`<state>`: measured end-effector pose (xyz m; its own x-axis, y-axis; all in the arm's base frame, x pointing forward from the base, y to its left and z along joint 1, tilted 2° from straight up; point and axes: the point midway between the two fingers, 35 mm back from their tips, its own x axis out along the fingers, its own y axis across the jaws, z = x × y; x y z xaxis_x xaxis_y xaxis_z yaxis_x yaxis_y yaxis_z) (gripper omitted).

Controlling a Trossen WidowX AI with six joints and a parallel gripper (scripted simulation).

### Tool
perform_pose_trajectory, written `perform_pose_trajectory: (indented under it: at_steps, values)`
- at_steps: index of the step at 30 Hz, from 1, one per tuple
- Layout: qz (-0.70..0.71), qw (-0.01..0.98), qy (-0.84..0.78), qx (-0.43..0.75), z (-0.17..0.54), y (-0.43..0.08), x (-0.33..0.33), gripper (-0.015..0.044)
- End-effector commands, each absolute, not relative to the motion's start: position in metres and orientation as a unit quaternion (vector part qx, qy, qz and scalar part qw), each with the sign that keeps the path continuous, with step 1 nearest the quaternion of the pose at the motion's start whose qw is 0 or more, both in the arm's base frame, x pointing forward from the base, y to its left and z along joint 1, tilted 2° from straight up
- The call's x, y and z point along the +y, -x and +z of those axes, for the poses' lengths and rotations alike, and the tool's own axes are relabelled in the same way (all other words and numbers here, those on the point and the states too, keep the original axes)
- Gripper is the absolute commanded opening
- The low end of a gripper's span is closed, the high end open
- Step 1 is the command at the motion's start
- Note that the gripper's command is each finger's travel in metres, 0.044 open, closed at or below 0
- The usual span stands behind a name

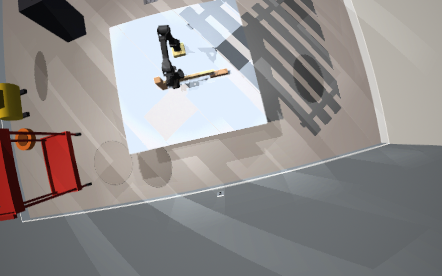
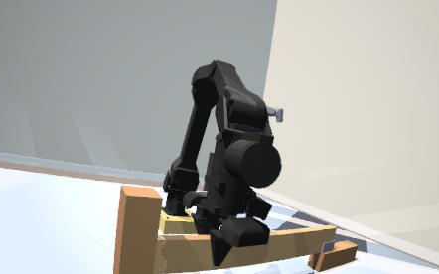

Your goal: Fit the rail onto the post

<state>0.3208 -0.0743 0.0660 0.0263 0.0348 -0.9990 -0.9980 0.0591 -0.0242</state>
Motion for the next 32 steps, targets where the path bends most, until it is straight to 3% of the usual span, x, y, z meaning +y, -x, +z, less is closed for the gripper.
perform_pose_trajectory:
  at_steps: [1, 9, 32]
  values:
    - [0.488, 0.529, 0.482, 0.499, 0.066, -0.321, -0.074, 0.0236]
    - [0.488, 0.529, 0.482, 0.499, 0.066, -0.321, -0.074, 0.044]
    - [0.485, 0.531, 0.485, 0.498, 0.097, -0.321, -0.045, 0.044]
